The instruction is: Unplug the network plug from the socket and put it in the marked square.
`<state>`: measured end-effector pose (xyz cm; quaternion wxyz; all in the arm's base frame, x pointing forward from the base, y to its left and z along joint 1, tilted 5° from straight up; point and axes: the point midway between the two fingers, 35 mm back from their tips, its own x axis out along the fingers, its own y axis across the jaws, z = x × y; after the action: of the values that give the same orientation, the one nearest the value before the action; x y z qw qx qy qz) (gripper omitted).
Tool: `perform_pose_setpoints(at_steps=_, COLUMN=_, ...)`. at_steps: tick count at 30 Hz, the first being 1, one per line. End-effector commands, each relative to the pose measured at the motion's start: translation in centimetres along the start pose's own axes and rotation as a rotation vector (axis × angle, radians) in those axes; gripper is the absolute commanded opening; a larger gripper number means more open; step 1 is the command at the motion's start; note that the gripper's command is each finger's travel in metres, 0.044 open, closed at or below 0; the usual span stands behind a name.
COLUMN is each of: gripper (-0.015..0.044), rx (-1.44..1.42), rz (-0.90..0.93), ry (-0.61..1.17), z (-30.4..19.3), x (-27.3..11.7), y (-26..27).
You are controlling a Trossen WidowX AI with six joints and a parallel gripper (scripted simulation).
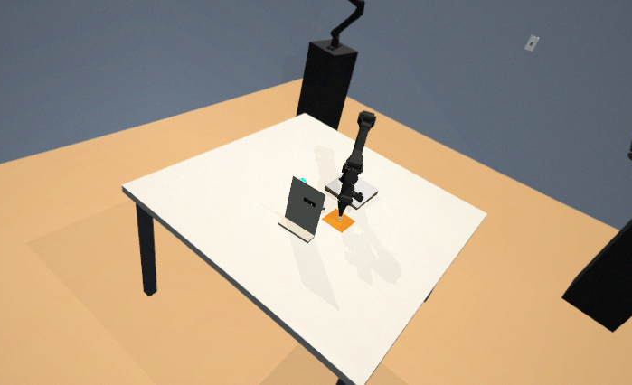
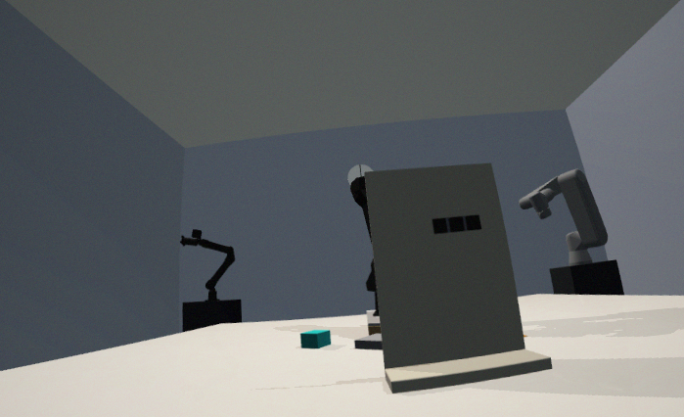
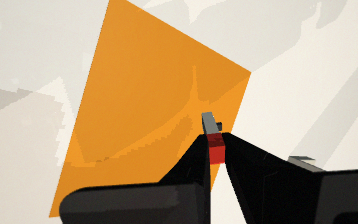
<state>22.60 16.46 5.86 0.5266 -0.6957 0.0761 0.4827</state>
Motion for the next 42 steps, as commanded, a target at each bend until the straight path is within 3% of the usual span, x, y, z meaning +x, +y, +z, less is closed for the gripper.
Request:
perform_pose_setpoints(at_steps=1, gripper=0.0, rx=-0.002, rz=0.002, ry=0.001, z=0.0, x=0.53, y=0.53)
perform_pose_setpoints(at_steps=22, gripper=0.0, rx=-0.004, rz=0.002, ry=-0.001, z=0.08, x=1.07, y=0.97)
perform_pose_setpoints(at_steps=28, gripper=0.0156, rx=-0.004, rz=0.002, ry=-0.001, z=0.08, x=1.07, y=0.97)
perform_pose_setpoints(at_steps=42, gripper=0.0156, rx=-0.003, rz=0.002, ry=-0.001, z=0.06, x=0.4, y=0.89)
